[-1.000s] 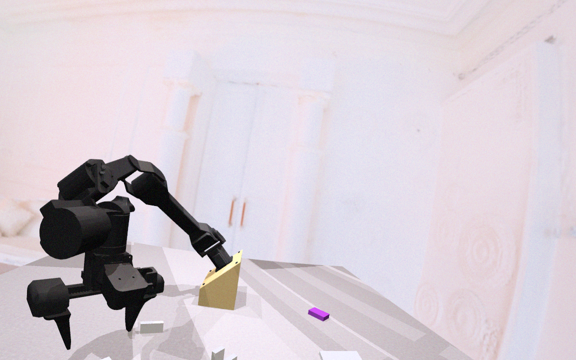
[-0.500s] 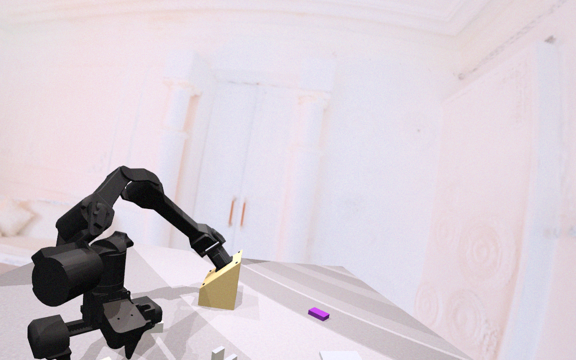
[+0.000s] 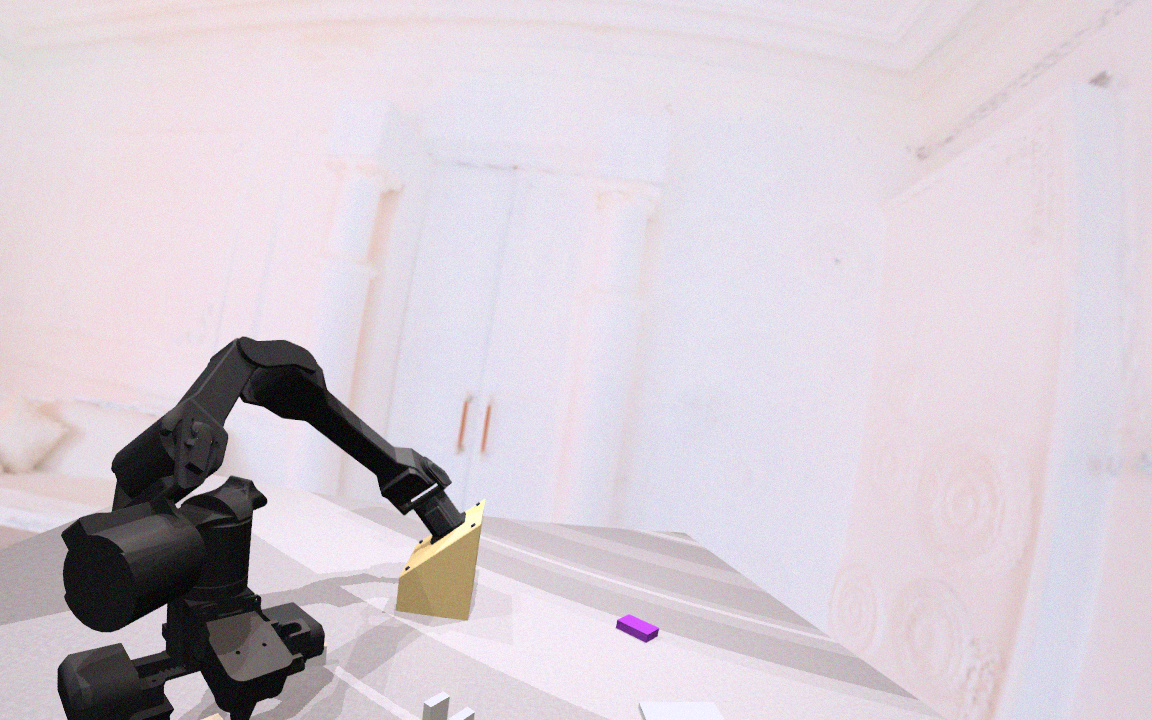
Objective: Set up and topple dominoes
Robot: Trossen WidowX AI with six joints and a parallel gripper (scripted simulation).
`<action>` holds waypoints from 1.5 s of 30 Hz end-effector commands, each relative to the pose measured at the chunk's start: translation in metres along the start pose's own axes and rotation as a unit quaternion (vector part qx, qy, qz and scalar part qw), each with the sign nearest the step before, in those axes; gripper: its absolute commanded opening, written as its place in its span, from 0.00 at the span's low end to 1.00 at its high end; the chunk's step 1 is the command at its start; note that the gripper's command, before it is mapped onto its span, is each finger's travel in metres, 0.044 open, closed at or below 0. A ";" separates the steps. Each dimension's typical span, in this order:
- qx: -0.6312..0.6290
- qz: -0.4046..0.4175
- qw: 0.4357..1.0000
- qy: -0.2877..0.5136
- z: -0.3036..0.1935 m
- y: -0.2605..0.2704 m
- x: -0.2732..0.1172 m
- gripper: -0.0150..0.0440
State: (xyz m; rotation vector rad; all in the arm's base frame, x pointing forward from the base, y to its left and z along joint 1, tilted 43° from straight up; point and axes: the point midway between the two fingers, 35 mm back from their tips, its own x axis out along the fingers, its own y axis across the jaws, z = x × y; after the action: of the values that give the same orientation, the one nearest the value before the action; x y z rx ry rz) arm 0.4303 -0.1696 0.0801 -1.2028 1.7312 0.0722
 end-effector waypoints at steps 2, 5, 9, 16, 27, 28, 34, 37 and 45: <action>-0.004 0.001 1.000 0.002 0.000 0.001 0.002 0.47; -0.004 0.001 1.000 0.002 0.000 0.001 0.002 0.44; -0.004 0.001 1.000 0.002 0.000 0.001 0.002 0.44; -0.019 -0.001 1.000 -0.001 0.004 -0.003 -0.035 0.44; -0.058 -0.011 0.998 -0.004 0.001 0.002 -0.133 0.44; -0.058 -0.011 0.998 -0.004 0.001 0.002 -0.133 0.44; -0.045 -0.004 0.999 -0.010 0.030 0.045 -0.136 0.44; -0.033 0.002 0.999 -0.011 0.047 0.085 -0.138 0.44; -0.005 0.008 1.000 -0.002 0.063 0.177 -0.134 0.44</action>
State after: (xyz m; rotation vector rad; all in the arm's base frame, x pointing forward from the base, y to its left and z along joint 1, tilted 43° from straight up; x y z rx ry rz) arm 0.3653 0.0353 0.0812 -1.2261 1.7318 0.1286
